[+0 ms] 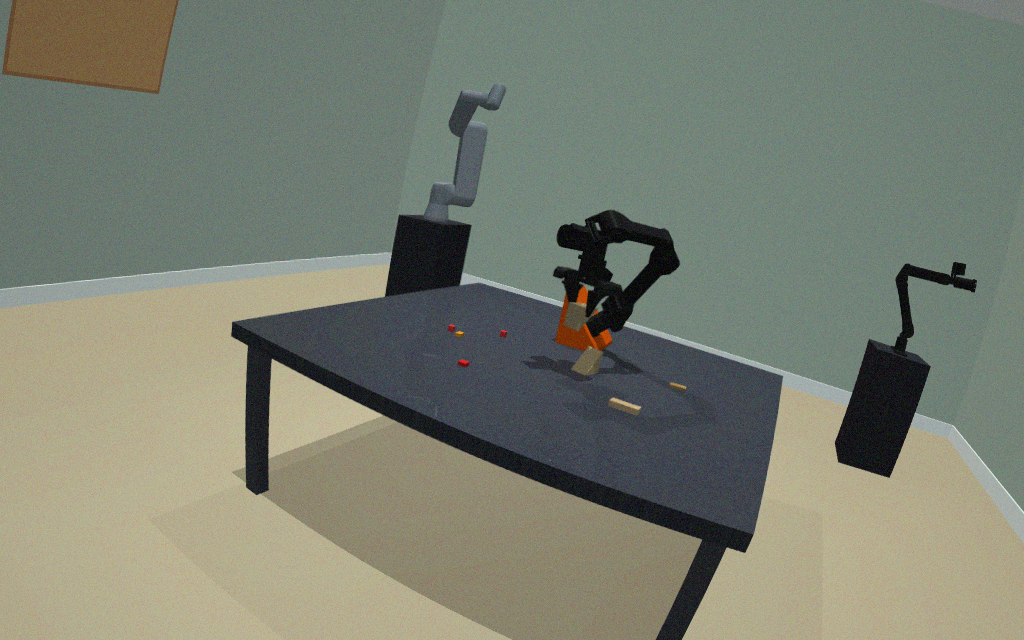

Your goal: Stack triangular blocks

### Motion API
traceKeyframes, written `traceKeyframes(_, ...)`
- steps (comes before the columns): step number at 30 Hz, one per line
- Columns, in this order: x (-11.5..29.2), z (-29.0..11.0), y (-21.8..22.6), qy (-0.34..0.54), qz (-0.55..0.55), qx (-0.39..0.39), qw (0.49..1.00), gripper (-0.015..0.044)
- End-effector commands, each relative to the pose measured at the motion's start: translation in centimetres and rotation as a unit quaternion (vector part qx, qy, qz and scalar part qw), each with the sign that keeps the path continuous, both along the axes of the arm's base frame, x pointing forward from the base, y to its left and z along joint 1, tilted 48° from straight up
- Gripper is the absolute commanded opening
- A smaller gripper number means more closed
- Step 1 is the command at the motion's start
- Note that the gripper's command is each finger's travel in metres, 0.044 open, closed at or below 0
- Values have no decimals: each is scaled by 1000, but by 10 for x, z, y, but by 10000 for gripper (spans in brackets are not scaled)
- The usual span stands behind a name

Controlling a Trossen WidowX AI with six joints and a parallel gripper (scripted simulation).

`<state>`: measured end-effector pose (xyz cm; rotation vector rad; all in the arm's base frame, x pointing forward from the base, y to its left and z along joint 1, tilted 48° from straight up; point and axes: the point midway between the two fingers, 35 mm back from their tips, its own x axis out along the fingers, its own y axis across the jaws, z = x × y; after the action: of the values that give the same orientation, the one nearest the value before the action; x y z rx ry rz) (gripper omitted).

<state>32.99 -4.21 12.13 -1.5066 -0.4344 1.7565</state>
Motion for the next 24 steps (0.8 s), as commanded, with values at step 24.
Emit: traceKeyframes(24, -36, -32, 58, -7, 38, 5, 999, 0)
